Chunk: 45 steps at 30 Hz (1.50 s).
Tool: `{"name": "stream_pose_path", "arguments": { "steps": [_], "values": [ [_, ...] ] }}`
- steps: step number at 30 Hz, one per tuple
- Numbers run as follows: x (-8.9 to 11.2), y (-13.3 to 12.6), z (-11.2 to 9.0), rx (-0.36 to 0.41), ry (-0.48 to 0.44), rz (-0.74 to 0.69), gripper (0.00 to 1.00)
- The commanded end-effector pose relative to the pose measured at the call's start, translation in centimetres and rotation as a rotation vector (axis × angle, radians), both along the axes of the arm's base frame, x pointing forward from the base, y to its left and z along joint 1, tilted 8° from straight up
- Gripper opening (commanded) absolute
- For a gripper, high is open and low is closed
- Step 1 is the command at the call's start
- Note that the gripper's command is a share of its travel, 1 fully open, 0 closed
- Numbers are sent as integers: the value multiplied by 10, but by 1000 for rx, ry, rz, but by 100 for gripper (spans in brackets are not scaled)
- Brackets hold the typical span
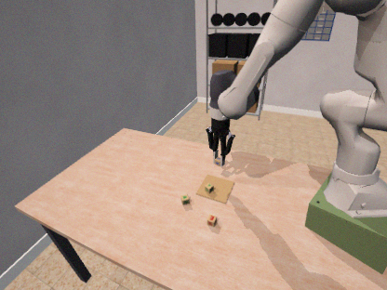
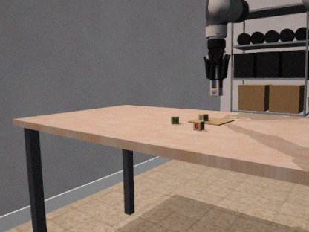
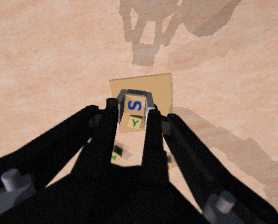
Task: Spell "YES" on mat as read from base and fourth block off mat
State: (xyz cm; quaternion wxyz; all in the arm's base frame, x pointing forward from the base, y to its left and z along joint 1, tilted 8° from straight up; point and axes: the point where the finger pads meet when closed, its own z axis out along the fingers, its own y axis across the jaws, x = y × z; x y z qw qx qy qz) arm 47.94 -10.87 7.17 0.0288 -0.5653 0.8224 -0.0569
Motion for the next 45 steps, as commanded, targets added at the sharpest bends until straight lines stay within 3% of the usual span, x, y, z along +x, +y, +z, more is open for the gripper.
{"name": "stream_pose_path", "arguments": {
  "steps": [1,8,30,45],
  "values": [
    [-1,2,1,-24,4,137,16],
    [-4,6,0,-38,11,242,16],
    [-3,5,-8,-37,11,243,16],
    [4,0,-72,-37,11,243,16]
  ]
}}
